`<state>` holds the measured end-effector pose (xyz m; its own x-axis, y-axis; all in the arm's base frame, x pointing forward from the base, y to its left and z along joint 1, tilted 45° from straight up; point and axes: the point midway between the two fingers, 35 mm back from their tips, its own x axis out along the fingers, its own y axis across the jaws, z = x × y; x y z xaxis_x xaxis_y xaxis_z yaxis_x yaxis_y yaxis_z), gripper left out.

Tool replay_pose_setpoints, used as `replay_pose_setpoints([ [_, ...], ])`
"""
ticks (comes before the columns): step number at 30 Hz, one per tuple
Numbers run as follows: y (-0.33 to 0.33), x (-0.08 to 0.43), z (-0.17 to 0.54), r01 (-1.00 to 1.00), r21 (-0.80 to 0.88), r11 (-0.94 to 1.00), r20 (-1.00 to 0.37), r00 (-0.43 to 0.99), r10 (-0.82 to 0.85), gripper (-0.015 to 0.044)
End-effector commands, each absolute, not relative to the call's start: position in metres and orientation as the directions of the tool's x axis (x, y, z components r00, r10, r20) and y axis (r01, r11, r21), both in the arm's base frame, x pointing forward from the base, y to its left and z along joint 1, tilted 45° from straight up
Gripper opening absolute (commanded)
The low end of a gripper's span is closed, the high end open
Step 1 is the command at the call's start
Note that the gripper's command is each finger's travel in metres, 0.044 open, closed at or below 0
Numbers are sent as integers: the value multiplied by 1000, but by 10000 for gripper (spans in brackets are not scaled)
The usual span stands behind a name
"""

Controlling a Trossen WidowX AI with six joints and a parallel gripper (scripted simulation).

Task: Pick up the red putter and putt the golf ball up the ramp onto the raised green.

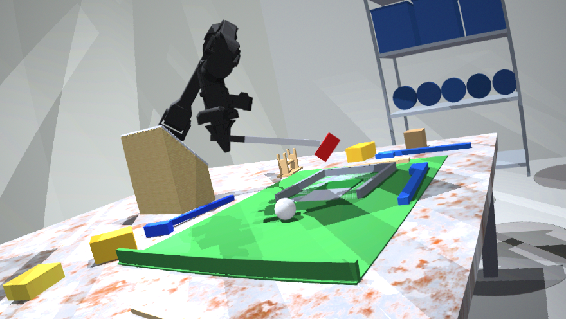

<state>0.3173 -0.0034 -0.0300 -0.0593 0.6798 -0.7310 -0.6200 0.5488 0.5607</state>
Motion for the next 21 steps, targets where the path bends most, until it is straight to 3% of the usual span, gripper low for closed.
replay_pose_setpoints([
  [1,-27,319,-47,-519,600,609,-735,-56,675,0],
  [16,-91,298,-110,-152,685,713,-727,-86,681,0],
  [21,-93,297,-113,-135,687,714,-726,-87,682,0],
])
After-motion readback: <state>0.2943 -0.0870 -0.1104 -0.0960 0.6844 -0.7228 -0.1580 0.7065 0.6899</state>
